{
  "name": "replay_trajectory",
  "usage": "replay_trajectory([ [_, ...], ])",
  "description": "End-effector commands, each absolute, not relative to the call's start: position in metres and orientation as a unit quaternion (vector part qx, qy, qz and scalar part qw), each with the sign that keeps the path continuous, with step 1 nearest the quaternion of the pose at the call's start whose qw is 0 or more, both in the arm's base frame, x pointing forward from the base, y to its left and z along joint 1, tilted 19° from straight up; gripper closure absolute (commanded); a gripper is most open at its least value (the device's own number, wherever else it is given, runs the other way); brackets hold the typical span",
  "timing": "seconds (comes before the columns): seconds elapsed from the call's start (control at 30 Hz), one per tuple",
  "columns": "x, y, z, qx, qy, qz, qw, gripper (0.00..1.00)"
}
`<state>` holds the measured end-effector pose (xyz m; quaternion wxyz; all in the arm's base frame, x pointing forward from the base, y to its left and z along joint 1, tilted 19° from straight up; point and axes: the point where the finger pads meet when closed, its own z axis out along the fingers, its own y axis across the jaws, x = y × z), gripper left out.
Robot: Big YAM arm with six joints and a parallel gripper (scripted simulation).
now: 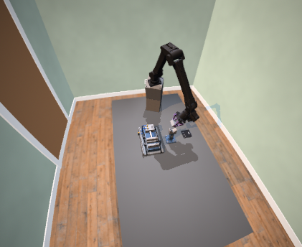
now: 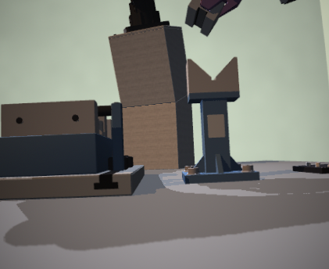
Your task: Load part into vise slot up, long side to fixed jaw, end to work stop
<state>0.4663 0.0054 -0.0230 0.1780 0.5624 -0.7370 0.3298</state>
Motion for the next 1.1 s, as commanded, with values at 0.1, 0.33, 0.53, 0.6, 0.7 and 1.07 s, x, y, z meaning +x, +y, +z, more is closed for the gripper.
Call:
replay_trajectory([
  [0.1,0.477,0.016,-0.017,0.545,-0.738,0.352,0.188,1.00],
  [0.33,0.480,0.017,-0.008,0.532,-0.735,0.370,0.199,1.00],
  [0.53,0.477,0.016,-0.018,0.531,-0.729,0.373,0.218,1.00],
  [0.6,0.477,0.016,-0.018,0.529,-0.728,0.376,0.221,1.00],
  [0.7,0.480,0.017,-0.007,0.523,-0.730,0.383,0.215,1.00],
  [1.07,0.479,0.017,-0.010,0.520,-0.726,0.388,0.227,1.00],
])
